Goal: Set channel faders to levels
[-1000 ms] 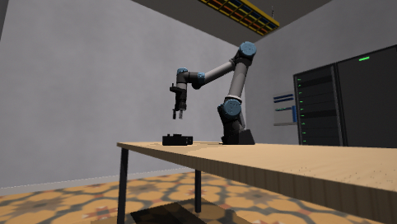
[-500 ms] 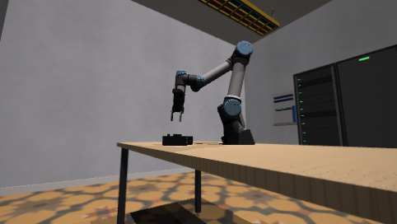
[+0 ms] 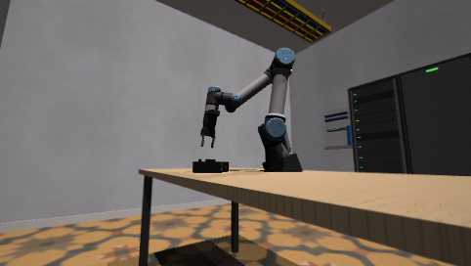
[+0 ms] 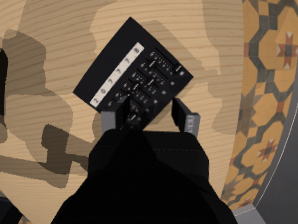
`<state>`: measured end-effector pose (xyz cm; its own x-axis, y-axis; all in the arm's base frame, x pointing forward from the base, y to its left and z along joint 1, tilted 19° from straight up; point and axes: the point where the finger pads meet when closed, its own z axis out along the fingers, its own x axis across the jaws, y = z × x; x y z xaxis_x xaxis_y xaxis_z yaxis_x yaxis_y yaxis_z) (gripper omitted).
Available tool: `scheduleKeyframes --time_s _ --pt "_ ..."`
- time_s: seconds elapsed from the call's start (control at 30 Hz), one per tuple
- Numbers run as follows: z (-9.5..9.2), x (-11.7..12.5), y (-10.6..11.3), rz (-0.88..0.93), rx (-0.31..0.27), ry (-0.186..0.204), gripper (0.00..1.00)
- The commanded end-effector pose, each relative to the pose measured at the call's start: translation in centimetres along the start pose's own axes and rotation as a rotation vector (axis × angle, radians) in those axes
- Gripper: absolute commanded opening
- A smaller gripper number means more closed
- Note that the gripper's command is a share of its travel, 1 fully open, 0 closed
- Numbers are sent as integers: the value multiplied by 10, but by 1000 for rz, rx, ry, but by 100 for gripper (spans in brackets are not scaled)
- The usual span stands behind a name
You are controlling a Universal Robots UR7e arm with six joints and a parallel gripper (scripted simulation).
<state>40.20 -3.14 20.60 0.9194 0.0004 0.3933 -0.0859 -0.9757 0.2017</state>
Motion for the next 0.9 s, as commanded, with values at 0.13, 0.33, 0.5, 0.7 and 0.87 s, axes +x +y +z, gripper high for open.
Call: scheduleKeyframes --time_s 0.13,0.33,0.5,0.7,0.87 --pt "11 1 6 -347 -15 34 100" --pt "16 1 10 -482 -27 42 100" --pt "20 1 14 -622 -42 49 100" --pt "24 1 17 -742 -55 53 100" --pt "26 1 18 -783 -59 55 100"
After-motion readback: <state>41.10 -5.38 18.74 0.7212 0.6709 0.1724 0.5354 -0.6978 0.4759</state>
